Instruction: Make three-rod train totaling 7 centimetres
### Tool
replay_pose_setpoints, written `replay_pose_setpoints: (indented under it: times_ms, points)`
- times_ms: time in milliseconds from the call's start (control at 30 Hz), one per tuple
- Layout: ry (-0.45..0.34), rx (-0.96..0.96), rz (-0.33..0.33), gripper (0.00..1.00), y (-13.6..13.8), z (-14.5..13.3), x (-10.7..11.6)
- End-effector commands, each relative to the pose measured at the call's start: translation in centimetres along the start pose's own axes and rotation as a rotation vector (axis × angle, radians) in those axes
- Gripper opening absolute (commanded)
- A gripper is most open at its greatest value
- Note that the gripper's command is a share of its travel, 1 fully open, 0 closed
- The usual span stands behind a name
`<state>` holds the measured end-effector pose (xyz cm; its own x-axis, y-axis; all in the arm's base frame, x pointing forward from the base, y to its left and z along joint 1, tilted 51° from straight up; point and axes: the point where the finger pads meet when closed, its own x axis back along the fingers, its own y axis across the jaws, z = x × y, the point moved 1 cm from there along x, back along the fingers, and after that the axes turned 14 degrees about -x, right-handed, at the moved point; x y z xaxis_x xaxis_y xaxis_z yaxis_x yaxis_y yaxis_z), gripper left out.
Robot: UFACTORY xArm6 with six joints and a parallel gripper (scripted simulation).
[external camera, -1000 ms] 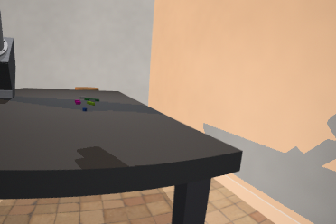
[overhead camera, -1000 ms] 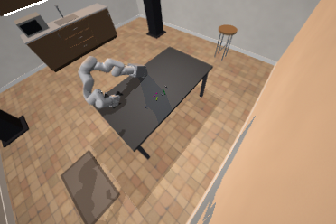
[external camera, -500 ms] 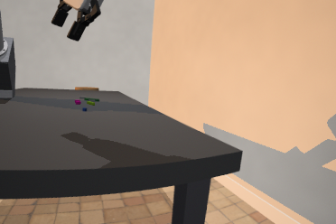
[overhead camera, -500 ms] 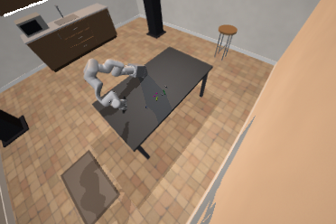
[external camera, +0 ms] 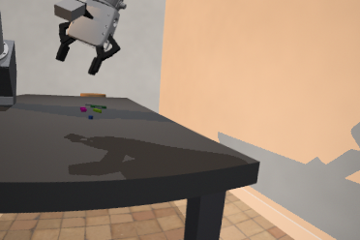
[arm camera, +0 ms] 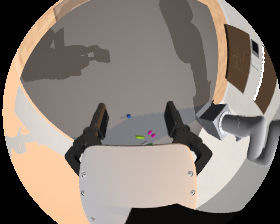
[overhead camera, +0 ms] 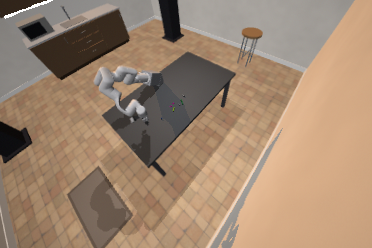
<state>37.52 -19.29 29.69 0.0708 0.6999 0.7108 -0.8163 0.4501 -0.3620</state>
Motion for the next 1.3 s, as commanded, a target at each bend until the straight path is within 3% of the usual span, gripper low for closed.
replay_pose_setpoints:
  times_ms: [0, 233, 433, 733, 800, 967, 1267]
  points:
    - [0.024, 0.148, 0.074, 1.00, -0.3, -1.7, -1.5]
    - [0.047, 0.318, 0.135, 1.00, 0.0, -3.8, -3.0]
    - [0.067, 0.573, 0.216, 1.00, 1.2, -7.2, -4.9]
    - [0.073, 0.891, 0.304, 1.00, 4.0, -11.4, -6.9]
    - [0.073, 0.891, 0.304, 1.00, 4.0, -11.4, -6.9]
    - [0.065, 1.100, 0.357, 1.00, 6.5, -14.0, -8.1]
    - [0.063, 1.119, 0.361, 1.00, 6.8, -14.2, -8.2]
